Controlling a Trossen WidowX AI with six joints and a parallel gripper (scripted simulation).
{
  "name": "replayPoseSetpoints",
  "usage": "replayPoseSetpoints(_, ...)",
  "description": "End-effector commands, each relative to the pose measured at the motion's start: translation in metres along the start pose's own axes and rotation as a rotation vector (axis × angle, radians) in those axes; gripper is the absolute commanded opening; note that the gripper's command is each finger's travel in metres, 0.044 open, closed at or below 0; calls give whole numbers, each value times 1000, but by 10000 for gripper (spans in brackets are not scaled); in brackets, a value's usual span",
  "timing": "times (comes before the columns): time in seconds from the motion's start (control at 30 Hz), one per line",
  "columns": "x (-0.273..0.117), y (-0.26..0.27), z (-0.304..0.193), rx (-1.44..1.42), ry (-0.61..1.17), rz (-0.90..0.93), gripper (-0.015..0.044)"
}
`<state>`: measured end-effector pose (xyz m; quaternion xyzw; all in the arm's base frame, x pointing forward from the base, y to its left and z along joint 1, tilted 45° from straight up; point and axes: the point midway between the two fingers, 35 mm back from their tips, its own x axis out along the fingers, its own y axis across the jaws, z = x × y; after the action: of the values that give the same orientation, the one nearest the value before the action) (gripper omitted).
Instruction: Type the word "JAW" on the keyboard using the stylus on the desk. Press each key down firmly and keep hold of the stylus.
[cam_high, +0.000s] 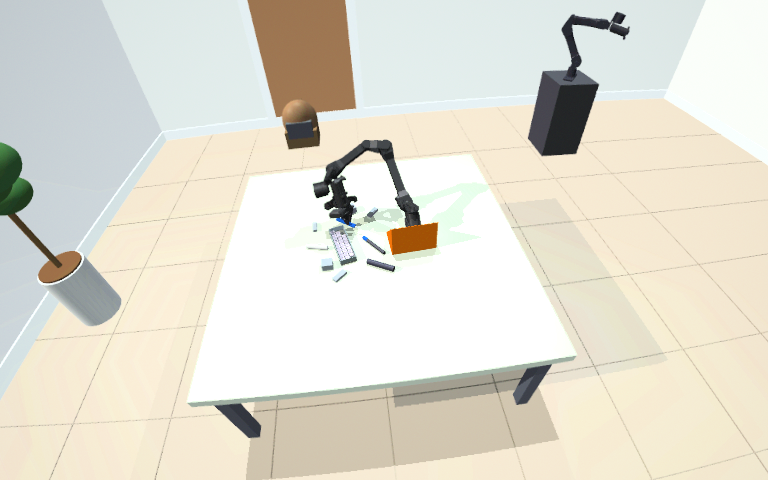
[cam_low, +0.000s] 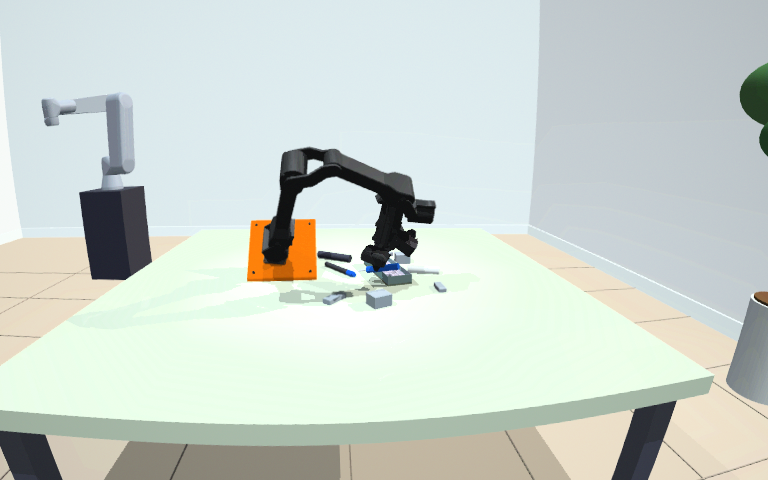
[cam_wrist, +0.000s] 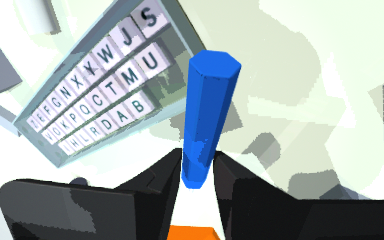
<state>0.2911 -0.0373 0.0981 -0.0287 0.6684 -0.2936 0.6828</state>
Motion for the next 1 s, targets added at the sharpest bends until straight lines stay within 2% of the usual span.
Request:
replayPoseSetpoints(0.0,2,10,2,-77,-80,48,0)
replayPoseSetpoints(0.5,-4,42,14,-344,-435,155,0)
replayPoseSetpoints(0.97,-25,60,17,-567,-799,155,0)
